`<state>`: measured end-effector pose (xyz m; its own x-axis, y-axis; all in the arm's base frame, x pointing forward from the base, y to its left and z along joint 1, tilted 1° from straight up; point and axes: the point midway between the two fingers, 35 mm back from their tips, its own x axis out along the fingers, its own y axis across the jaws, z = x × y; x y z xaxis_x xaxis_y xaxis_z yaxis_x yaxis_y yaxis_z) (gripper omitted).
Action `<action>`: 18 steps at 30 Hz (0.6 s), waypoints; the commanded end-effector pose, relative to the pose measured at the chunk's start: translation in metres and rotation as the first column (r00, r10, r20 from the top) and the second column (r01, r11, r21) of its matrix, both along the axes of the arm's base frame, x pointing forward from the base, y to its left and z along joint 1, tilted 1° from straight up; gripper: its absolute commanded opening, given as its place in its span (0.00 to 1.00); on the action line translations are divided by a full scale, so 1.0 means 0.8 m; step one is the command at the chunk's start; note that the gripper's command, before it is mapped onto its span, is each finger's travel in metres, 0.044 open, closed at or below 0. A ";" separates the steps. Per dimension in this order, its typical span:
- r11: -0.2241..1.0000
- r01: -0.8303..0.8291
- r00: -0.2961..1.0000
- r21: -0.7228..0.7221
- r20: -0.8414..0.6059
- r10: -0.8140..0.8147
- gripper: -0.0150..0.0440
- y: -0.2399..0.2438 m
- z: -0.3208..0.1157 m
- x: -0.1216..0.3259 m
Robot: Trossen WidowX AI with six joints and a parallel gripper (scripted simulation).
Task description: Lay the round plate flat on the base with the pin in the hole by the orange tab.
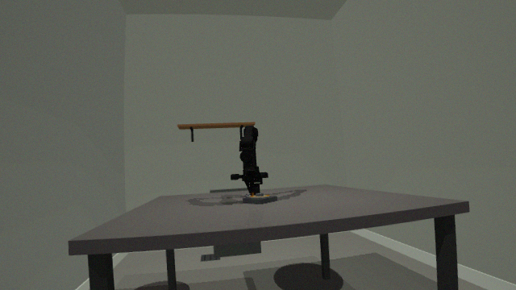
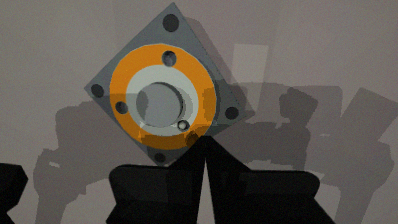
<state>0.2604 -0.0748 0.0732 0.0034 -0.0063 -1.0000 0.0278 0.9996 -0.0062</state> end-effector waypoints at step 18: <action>1.000 0.000 1.000 -0.002 0.007 0.000 0.25 0.000 0.045 0.001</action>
<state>0.2616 -0.0751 0.1103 0.0137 -0.0093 -0.9999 0.0278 0.9996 -0.0089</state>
